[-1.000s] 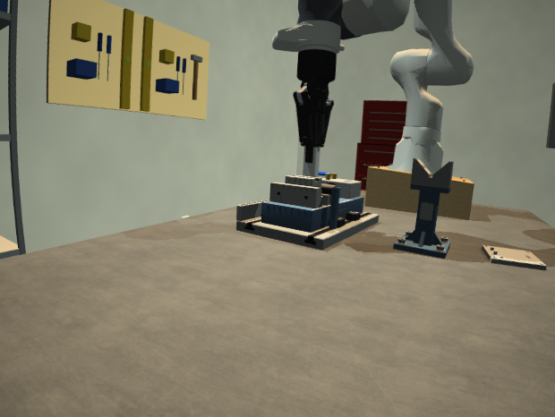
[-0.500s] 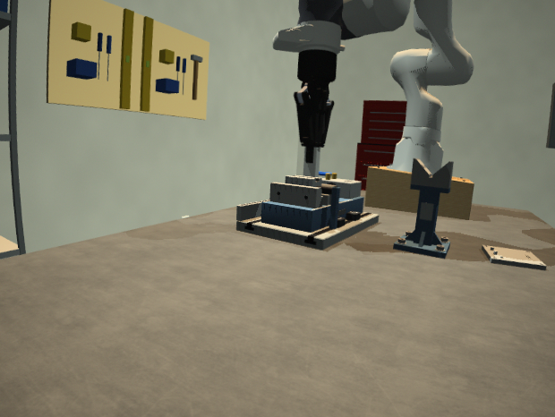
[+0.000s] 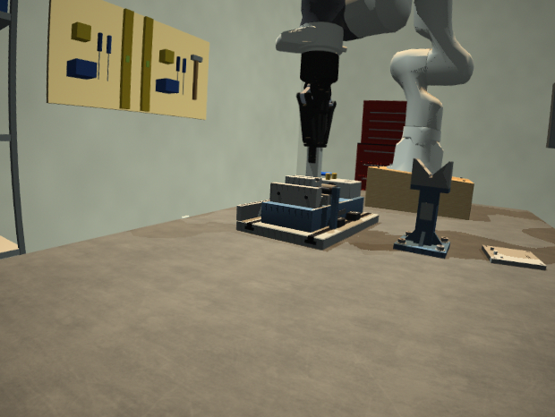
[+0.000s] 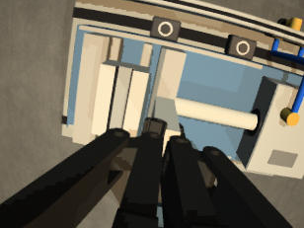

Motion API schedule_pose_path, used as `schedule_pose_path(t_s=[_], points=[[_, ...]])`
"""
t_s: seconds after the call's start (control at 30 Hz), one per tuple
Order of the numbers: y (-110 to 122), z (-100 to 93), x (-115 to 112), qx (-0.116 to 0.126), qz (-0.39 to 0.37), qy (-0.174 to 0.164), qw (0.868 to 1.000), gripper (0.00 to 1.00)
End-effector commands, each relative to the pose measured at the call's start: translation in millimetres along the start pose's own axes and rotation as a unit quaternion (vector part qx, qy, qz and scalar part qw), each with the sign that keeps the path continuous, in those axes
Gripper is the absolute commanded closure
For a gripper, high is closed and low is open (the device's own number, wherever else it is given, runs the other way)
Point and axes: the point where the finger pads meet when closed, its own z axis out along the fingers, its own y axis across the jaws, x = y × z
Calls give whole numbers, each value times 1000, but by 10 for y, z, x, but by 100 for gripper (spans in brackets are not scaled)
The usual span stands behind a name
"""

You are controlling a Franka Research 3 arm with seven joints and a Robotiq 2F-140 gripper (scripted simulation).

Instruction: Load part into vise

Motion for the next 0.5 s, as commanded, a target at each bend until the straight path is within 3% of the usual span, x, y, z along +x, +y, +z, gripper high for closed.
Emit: schedule_pose_path(t_s=[0.0,0.47], points=[[2,-8,8,2,-1,0,1000,100],[3,-42,7,2,-1,0,1000,100]])
